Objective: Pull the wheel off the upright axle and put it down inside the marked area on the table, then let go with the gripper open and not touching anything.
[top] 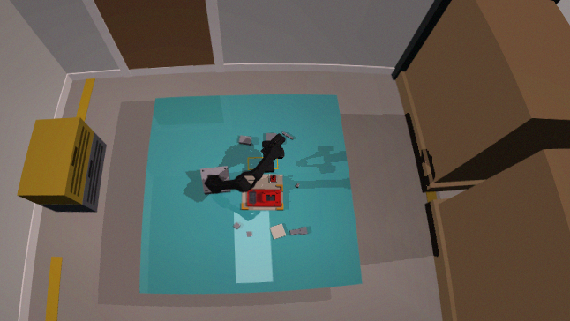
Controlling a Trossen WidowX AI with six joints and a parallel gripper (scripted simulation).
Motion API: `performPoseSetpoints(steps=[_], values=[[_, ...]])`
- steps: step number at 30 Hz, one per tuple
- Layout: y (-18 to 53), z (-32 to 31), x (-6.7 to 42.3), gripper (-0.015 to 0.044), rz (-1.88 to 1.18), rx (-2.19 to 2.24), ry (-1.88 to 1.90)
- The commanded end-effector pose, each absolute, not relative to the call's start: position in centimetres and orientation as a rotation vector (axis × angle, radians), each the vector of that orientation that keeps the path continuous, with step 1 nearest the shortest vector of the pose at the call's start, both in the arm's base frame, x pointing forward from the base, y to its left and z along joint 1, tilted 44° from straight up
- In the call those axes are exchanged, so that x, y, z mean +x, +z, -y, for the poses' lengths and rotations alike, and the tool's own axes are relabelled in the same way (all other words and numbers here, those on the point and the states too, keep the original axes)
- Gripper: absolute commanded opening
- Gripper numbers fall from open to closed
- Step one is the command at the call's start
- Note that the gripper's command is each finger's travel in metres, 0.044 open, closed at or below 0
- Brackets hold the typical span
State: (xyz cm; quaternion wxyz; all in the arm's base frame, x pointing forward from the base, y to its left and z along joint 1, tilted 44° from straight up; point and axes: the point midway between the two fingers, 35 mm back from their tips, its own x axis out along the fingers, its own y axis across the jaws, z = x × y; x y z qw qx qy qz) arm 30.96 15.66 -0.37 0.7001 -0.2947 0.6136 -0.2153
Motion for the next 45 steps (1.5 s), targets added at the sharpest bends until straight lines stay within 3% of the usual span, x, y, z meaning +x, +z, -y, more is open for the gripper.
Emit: performPoseSetpoints(steps=[1, 16, 33, 45], values=[[-1.9, -17.0, 29.4, 0.0000, -1.369, -0.653, -0.485], [-4.5, -16.4, 28.7, 0.0000, -1.367, -0.653, -0.488], [-10.5, -10.8, 29.9, 0.0000, -1.365, -0.655, -0.491], [-9.7, -11.5, 29.8, 0.0300, -1.373, -0.648, -0.498]])
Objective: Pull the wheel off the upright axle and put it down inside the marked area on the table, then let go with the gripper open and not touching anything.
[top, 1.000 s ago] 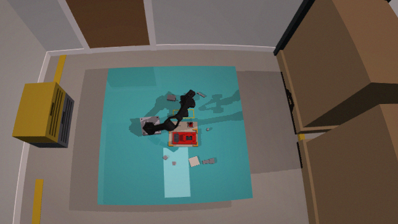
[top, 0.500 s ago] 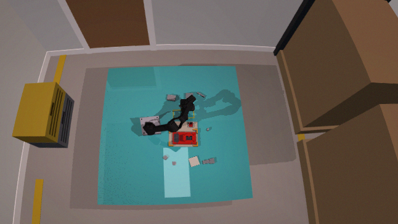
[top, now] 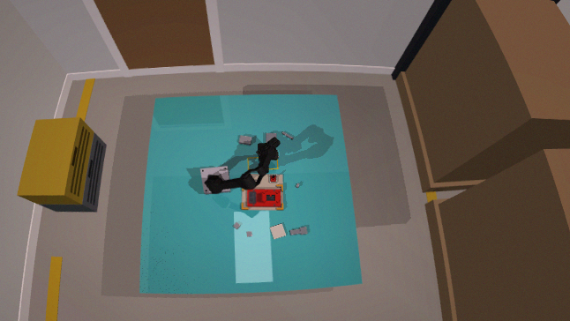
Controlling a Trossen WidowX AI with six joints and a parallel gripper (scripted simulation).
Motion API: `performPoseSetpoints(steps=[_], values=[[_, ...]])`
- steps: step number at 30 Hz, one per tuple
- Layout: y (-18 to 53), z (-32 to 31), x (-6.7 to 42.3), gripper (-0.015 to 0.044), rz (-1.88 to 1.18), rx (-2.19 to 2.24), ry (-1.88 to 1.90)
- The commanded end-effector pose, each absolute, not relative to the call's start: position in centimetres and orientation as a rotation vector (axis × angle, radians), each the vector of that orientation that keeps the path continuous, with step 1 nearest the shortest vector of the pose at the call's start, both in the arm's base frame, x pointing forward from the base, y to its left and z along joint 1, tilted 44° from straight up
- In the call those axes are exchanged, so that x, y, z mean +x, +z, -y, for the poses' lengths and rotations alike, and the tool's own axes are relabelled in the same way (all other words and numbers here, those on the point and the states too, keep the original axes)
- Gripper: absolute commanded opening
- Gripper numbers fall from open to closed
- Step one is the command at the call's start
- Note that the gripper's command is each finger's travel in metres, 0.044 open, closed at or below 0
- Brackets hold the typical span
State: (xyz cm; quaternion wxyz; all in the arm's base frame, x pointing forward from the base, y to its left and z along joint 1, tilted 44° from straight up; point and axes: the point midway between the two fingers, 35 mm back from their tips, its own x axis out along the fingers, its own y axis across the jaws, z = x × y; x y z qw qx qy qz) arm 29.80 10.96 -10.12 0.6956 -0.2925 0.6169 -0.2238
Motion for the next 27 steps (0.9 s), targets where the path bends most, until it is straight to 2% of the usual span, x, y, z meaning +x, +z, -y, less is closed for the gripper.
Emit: performPoseSetpoints(steps=[1, 8, 10, 13, 14, 17, 27], values=[[-9.2, -11.9, 29.7, 0.0300, -1.372, -0.648, -0.497], [-5.9, -15.0, 28.9, 0.0300, -1.367, -0.653, -0.489], [-6.1, -14.6, 28.3, 0.0353, -1.367, -0.661, -0.484], [-3.5, -14.9, 24.7, 0.0431, -1.371, -0.657, -0.482], [-2.7, -14.9, 23.4, 0.0440, -1.371, -0.656, -0.483], [-0.9, -14.5, 20.4, 0.0440, -1.372, -0.656, -0.488], [-0.7, -14.5, 20.2, 0.0440, -1.372, -0.656, -0.488]])
